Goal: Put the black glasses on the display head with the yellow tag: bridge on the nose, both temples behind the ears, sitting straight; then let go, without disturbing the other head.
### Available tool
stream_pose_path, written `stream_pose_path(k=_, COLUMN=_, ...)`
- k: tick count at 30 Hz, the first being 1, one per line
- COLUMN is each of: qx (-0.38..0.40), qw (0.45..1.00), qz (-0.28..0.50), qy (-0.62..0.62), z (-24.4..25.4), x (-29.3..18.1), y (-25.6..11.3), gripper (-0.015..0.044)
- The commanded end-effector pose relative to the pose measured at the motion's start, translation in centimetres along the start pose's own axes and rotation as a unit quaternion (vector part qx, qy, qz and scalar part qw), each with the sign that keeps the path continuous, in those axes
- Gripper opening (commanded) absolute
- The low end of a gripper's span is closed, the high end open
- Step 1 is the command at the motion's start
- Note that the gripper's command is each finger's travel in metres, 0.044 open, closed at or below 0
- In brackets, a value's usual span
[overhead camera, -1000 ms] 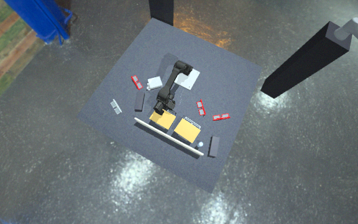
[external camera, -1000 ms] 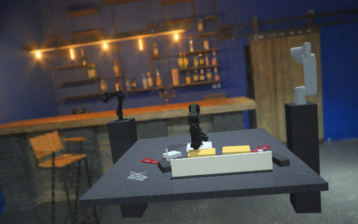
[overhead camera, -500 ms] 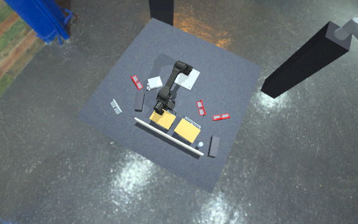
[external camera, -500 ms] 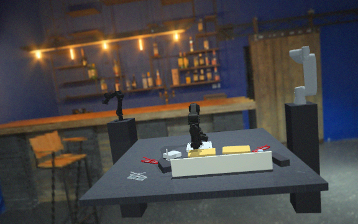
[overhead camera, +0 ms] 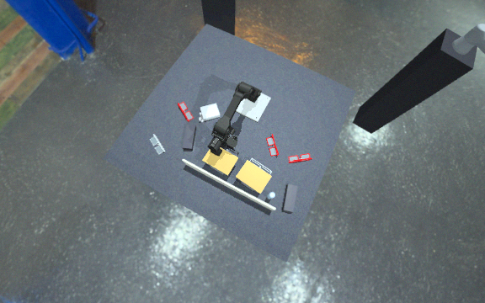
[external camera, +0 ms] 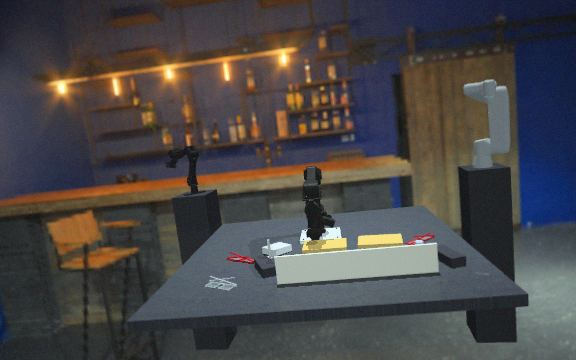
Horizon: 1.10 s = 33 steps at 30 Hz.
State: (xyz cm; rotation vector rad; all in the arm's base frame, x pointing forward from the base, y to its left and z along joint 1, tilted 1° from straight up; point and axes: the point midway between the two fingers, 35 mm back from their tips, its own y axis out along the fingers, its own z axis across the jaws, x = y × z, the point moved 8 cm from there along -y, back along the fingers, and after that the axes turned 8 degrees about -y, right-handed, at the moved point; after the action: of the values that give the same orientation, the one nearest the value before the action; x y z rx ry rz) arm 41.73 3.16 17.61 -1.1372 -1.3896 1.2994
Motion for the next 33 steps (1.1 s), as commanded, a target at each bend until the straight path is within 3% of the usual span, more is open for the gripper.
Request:
stream_pose_path(k=1, qx=0.001, qw=1.000, qz=-0.002, qy=-0.001, z=0.01, x=0.01, y=0.11, gripper=0.0000)
stream_pose_path(k=33, qx=0.001, qw=1.000, qz=-0.002, qy=-0.001, z=-0.04, x=0.00, y=0.58, gripper=0.0000)
